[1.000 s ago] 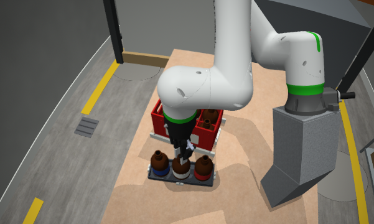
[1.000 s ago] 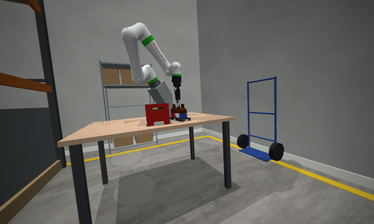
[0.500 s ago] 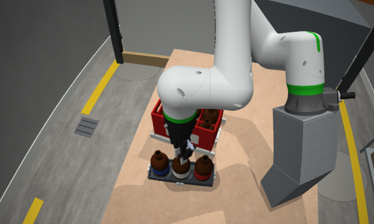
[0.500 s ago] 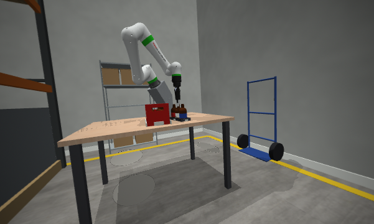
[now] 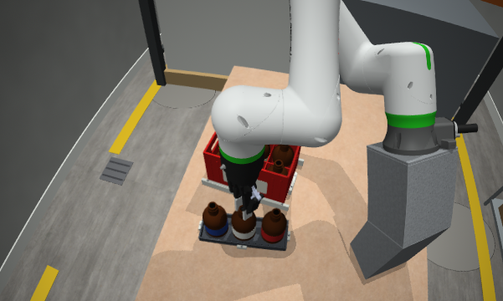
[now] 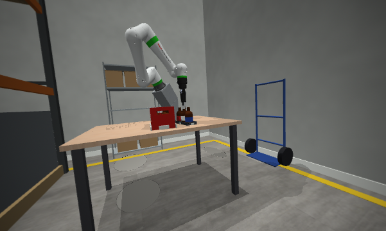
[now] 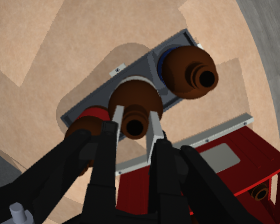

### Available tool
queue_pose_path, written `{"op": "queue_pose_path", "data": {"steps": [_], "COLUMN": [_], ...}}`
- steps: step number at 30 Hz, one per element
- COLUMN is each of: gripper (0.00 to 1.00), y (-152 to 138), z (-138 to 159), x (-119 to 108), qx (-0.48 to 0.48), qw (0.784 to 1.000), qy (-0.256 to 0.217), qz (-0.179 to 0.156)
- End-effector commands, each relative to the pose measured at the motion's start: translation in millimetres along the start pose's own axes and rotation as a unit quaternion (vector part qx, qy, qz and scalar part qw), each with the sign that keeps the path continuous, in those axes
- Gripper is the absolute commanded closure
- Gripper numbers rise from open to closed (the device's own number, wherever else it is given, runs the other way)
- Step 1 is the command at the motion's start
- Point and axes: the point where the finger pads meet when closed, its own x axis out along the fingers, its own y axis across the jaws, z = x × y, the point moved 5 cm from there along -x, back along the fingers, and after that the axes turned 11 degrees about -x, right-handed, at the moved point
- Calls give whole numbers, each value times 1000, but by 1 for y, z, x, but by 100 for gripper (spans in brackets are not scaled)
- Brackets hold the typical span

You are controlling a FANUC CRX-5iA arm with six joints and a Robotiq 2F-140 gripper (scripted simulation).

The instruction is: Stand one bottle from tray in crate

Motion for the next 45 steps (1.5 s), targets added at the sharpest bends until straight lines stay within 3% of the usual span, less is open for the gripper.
{"op": "queue_pose_path", "data": {"steps": [1, 22, 45], "gripper": [100, 100, 100], "y": [0, 0, 0], "z": [0, 0, 0], "x": [-4, -25, -33], "qx": [0, 0, 0], "qw": [1000, 1000, 1000], "qy": [0, 0, 0], "qz": [0, 0, 0]}}
